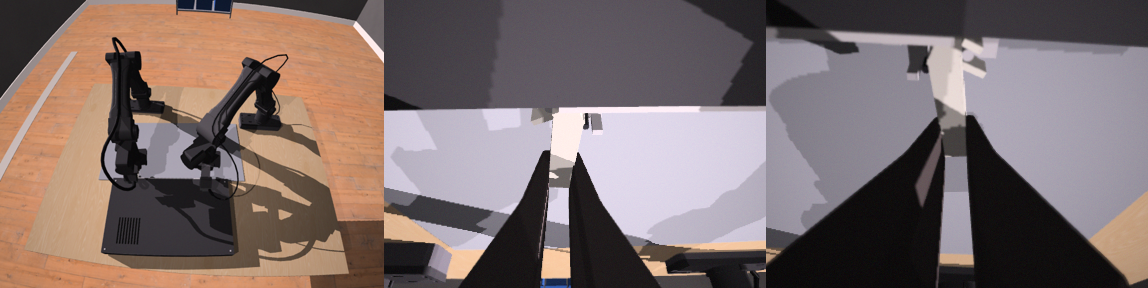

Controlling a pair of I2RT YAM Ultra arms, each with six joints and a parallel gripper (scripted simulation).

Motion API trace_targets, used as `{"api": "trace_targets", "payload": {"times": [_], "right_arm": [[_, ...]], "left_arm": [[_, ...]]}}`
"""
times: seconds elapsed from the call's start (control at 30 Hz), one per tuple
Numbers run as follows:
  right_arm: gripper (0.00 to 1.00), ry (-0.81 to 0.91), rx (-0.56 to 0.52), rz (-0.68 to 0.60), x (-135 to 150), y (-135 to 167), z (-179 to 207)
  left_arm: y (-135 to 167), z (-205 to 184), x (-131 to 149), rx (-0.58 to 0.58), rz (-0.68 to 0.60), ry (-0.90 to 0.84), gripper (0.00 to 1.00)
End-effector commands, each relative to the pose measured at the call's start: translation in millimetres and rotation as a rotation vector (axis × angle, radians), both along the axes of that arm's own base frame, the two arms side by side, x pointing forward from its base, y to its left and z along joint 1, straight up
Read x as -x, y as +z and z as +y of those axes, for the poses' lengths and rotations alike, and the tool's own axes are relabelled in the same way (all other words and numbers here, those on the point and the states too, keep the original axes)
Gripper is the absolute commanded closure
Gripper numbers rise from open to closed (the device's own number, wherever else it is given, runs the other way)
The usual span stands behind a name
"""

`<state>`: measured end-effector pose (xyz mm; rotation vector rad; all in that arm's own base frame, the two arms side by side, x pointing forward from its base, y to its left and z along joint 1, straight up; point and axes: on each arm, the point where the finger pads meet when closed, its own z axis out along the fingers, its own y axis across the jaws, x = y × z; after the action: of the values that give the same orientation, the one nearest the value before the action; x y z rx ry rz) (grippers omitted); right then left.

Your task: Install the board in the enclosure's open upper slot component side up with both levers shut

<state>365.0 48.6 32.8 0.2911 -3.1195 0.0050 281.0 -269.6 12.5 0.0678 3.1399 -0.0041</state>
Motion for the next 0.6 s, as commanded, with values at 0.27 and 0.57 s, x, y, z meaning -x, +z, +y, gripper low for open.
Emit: {"api": "trace_targets", "payload": {"times": [0.27, 0.57], "right_arm": [[0.97, -0.106, -0.019, -0.018, -1.9, 4.0, 8.0], [0.97, -0.107, -0.013, -0.019, -2.1, 4.0, 6.4]], "left_arm": [[6.3, -4.1, -3.3, -0.004, 0.004, 0.097, 0.97], [6.3, -4.1, -3.4, -0.004, 0.004, 0.097, 0.97]]}}
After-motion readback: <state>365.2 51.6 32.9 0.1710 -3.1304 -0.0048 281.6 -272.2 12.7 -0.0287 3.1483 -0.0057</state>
